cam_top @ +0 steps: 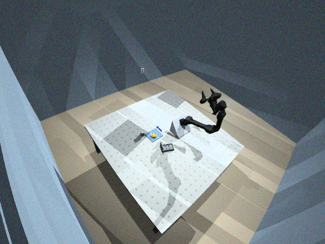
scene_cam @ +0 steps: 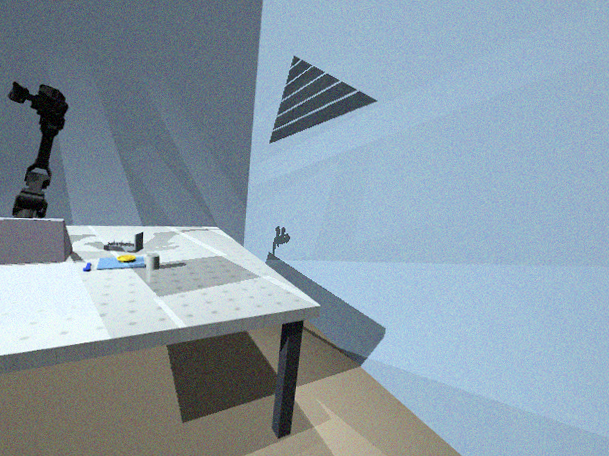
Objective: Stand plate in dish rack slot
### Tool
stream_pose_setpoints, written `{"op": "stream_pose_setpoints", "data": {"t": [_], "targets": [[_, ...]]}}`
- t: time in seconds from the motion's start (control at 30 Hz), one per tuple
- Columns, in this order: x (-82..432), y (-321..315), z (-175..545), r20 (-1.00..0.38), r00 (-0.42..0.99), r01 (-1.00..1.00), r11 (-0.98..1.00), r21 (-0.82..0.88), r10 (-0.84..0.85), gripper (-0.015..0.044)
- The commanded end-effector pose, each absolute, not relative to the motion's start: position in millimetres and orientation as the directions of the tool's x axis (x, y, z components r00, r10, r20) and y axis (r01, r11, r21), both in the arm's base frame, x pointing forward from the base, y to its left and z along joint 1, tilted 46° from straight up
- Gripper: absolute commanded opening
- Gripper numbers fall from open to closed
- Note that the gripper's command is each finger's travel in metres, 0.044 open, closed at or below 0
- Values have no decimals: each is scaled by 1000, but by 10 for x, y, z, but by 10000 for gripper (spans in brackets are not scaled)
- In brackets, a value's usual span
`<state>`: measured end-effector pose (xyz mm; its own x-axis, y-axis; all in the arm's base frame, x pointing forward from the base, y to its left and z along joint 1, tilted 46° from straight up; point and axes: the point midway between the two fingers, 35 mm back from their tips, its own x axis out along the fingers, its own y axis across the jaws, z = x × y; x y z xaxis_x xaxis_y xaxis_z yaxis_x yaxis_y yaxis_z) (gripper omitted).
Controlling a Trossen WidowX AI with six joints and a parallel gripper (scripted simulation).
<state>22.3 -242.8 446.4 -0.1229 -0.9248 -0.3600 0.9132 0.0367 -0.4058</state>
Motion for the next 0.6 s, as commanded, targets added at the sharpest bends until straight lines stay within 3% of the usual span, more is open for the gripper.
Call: {"op": "stream_pose_setpoints", "data": {"t": [0.0, 0.57], "targets": [[508, -2629, 4208, -456, -41, 884, 181, -431, -889, 400], [1569, -2952, 3261, -733, 178, 655, 635, -410, -656, 400]]}}
